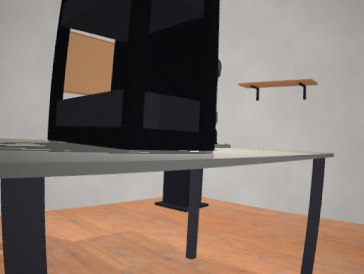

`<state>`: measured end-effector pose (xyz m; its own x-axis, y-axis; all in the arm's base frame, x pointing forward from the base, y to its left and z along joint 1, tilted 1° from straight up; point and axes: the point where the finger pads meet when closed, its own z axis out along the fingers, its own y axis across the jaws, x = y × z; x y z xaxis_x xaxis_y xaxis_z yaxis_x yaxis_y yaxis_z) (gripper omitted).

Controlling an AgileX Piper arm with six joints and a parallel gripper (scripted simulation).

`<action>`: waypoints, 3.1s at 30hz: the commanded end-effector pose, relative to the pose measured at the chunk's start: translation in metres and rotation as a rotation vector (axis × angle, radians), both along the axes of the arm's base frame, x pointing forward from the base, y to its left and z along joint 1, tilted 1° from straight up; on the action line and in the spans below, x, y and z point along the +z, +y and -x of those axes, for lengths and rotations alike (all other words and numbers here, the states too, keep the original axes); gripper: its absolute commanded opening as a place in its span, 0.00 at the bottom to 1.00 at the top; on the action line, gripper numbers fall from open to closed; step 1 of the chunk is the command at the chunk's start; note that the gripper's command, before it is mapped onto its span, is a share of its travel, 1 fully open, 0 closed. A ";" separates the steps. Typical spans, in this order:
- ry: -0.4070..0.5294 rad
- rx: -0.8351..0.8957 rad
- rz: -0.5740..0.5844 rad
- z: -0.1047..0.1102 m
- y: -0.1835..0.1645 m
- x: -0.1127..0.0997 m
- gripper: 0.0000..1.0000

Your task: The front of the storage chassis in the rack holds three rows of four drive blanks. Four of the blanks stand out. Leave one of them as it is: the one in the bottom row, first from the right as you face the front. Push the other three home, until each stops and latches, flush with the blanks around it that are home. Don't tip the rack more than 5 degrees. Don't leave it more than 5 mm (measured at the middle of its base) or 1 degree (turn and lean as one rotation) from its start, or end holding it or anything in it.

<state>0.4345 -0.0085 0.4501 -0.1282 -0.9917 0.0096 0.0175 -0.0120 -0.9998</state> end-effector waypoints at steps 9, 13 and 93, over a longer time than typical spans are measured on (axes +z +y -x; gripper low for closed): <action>-0.001 0.001 0.001 -0.011 -0.001 0.001 0.00; -0.001 0.001 0.001 -0.011 -0.001 0.001 0.00; -0.001 0.001 0.001 -0.033 -0.003 0.000 0.00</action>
